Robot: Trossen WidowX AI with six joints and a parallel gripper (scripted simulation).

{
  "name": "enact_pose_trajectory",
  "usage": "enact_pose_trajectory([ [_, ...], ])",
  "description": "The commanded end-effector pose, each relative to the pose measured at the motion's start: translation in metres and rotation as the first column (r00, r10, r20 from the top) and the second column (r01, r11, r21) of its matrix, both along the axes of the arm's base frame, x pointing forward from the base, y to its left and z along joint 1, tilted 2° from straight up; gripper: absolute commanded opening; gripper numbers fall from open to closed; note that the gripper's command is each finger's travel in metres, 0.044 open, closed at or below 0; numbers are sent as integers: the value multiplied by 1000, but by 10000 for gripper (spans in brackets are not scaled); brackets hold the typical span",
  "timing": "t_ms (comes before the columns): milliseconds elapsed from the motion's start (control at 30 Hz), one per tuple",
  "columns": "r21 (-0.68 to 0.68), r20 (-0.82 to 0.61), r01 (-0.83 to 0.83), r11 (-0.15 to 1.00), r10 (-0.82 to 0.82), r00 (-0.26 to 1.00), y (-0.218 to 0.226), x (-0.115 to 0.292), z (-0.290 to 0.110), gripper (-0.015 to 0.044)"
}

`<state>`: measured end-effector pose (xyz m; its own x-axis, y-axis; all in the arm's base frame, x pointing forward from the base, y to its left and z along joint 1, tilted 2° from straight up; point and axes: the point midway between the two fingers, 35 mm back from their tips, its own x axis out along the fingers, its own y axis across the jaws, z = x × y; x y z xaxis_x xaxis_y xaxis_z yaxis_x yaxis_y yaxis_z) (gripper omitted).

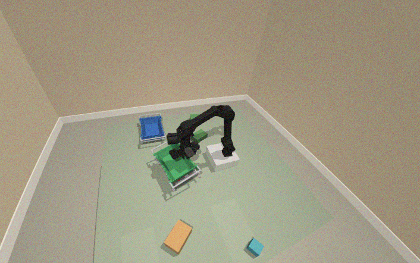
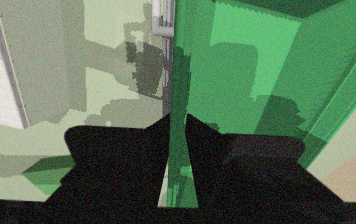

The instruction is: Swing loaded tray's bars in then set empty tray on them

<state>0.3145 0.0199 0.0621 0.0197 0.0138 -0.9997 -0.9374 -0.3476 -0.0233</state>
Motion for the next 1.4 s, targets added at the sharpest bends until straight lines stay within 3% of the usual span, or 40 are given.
enact_pose_trajectory([
  [0,-11,-26,-4,1000,3,1000,-2,-5,-6,0],
  [1367,-11,-26,-4,1000,3,1000,-2,-8,-13,0],
])
